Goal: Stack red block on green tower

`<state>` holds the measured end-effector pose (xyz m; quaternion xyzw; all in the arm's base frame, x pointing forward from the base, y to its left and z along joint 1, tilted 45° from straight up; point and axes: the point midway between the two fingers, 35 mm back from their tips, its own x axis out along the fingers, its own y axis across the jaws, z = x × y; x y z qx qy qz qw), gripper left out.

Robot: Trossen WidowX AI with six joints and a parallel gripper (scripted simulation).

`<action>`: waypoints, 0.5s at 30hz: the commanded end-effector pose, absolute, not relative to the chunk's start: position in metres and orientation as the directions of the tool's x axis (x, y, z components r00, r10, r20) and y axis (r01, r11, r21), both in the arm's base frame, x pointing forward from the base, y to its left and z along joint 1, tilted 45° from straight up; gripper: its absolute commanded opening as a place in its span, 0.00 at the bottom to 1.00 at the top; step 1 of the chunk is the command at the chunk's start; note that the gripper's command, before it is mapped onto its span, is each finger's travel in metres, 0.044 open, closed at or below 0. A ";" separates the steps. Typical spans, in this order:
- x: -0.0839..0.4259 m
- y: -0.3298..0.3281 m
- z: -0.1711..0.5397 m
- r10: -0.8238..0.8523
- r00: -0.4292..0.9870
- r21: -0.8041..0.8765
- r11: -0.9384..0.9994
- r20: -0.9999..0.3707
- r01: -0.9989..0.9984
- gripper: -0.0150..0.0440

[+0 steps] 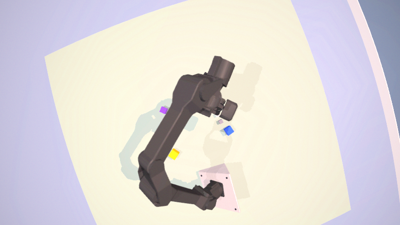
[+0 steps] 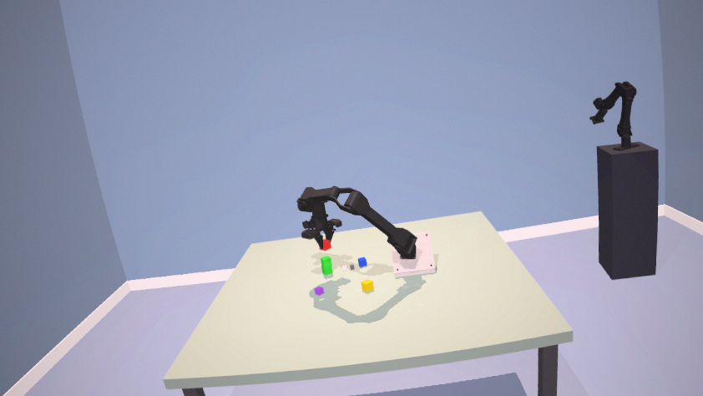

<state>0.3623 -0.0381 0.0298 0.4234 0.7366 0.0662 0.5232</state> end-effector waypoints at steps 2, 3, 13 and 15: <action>0.373 -0.050 0.013 0.691 -0.096 0.539 0.636 -0.717 0.552 0.25; 0.375 -0.052 0.011 0.691 -0.096 0.539 0.636 -0.717 0.552 0.25; 0.374 -0.040 -0.004 0.691 -0.095 0.540 0.636 -0.716 0.552 0.25; 0.374 -0.040 -0.005 0.691 -0.095 0.540 0.636 -0.716 0.552 0.25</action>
